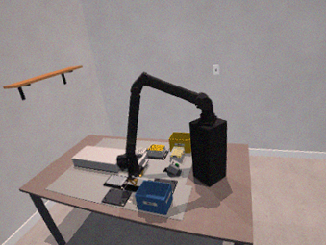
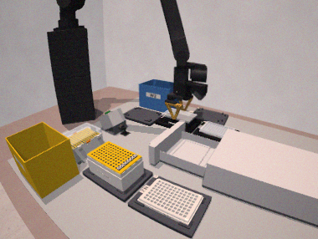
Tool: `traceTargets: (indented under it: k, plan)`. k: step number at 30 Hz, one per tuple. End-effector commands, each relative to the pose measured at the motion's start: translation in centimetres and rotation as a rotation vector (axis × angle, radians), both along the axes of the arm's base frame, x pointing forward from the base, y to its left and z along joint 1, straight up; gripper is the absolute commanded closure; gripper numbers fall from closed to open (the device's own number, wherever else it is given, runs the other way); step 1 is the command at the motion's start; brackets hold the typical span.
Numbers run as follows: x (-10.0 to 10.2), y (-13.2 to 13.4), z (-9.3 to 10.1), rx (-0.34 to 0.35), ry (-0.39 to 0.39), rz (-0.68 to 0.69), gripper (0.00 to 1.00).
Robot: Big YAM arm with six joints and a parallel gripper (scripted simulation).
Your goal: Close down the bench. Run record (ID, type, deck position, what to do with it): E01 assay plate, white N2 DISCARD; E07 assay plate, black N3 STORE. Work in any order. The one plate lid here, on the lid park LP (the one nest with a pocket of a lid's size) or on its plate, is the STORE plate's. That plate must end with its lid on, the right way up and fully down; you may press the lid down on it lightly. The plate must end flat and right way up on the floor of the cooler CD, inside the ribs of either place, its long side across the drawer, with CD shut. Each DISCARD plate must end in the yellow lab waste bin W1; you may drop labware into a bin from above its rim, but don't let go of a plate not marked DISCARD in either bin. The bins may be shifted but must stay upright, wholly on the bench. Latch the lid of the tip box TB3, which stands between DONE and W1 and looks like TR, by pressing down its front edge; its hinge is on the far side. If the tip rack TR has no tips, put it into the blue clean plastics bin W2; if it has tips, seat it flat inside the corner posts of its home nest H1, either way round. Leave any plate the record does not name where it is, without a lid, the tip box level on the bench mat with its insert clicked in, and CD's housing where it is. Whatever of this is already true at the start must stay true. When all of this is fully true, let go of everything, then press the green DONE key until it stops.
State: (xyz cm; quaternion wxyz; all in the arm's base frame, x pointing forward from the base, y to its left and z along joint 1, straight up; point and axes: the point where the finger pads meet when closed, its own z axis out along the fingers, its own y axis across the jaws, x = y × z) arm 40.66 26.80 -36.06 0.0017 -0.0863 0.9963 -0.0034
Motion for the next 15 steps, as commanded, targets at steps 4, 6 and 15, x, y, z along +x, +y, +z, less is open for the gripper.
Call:
traceTargets:
  k: [4, 6, 15]
  plan:
    - [2.4, 1.0, 1.3, 0.03, -0.045, 0.006, 1.0]
    - [2.4, 1.0, 1.3, 0.03, -0.045, 0.006, 1.0]
    - [1.4, 0.8, 0.9, 0.018, -0.028, 0.003, 1.0]
